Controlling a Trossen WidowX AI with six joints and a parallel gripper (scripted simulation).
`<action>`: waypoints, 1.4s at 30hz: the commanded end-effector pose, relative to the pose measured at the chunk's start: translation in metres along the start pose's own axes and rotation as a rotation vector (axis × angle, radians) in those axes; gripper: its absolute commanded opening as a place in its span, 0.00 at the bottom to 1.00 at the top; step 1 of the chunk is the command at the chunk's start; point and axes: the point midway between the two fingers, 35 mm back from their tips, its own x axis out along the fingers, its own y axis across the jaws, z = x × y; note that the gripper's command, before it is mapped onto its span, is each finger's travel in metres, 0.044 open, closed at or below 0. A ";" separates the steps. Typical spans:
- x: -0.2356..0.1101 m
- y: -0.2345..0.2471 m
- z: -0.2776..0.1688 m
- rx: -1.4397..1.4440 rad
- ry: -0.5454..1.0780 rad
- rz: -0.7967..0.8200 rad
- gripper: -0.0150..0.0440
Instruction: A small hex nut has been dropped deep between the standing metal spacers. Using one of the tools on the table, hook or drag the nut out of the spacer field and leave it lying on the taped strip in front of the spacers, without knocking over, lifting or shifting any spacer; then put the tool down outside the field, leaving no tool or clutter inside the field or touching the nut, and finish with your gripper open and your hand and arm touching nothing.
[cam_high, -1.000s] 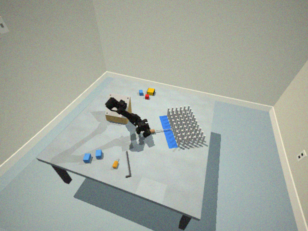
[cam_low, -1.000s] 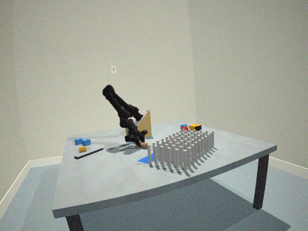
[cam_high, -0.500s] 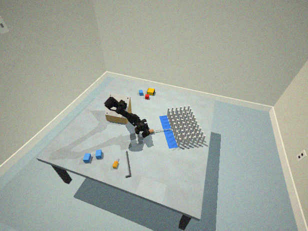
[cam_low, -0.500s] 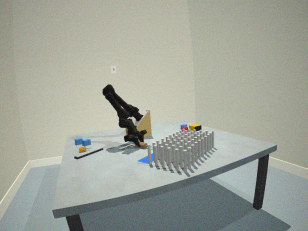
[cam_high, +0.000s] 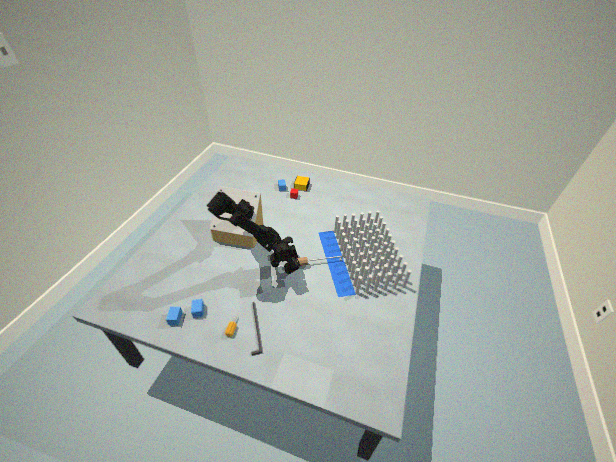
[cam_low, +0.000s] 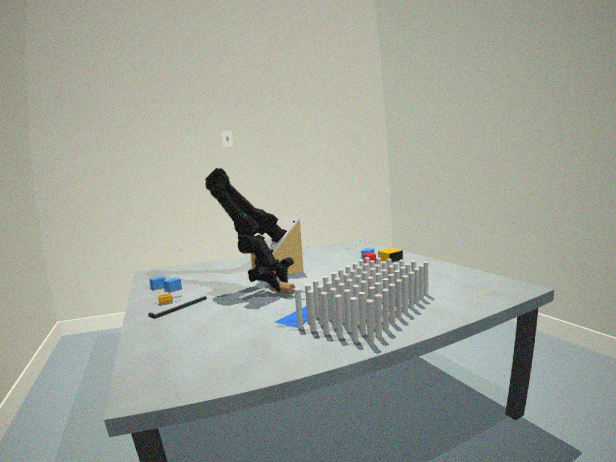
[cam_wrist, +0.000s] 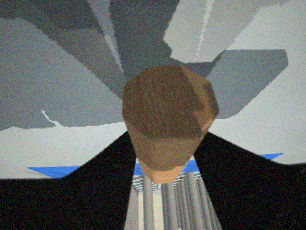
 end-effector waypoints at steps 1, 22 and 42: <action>-0.004 0.002 -0.004 0.002 0.004 0.006 0.25; -0.032 0.001 0.014 -0.001 0.003 0.005 0.25; -0.083 0.007 -0.026 0.006 0.002 -0.007 0.25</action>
